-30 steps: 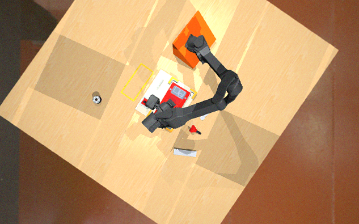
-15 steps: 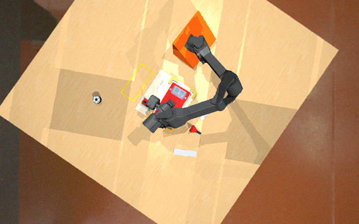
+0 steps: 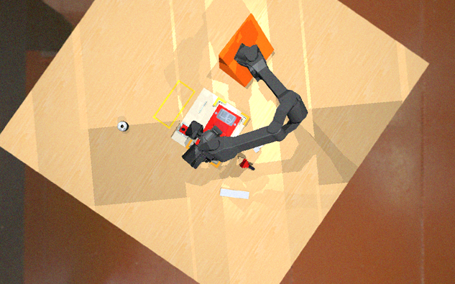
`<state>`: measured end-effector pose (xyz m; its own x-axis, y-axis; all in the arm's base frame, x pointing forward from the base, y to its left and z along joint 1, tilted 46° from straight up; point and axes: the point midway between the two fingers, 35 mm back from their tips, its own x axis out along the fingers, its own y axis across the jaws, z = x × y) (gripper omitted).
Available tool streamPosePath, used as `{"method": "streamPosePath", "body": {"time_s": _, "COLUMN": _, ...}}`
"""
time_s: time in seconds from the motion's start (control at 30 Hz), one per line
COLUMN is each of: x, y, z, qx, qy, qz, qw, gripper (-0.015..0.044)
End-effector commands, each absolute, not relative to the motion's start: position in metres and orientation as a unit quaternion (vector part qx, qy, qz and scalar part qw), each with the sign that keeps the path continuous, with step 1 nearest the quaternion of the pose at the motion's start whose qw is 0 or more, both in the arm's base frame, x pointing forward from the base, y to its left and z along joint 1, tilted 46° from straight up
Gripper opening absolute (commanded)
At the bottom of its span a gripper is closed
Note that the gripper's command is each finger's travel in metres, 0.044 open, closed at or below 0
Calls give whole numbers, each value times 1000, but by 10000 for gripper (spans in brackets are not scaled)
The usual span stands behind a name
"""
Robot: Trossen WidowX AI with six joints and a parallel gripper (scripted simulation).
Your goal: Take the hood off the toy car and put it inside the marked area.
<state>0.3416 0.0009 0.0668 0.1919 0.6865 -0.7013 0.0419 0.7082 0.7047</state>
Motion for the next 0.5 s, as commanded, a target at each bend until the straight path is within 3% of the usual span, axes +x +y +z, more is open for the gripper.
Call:
{"method": "streamPosePath", "body": {"time_s": 0.0, "x": 341, "y": 3, "z": 65, "qx": 310, "qy": 595, "qz": 228, "qw": 706, "gripper": 440}}
{"method": "streamPosePath", "body": {"time_s": 0.47, "x": 342, "y": 8, "z": 60, "qx": 310, "qy": 595, "qz": 228, "qw": 706, "gripper": 440}}
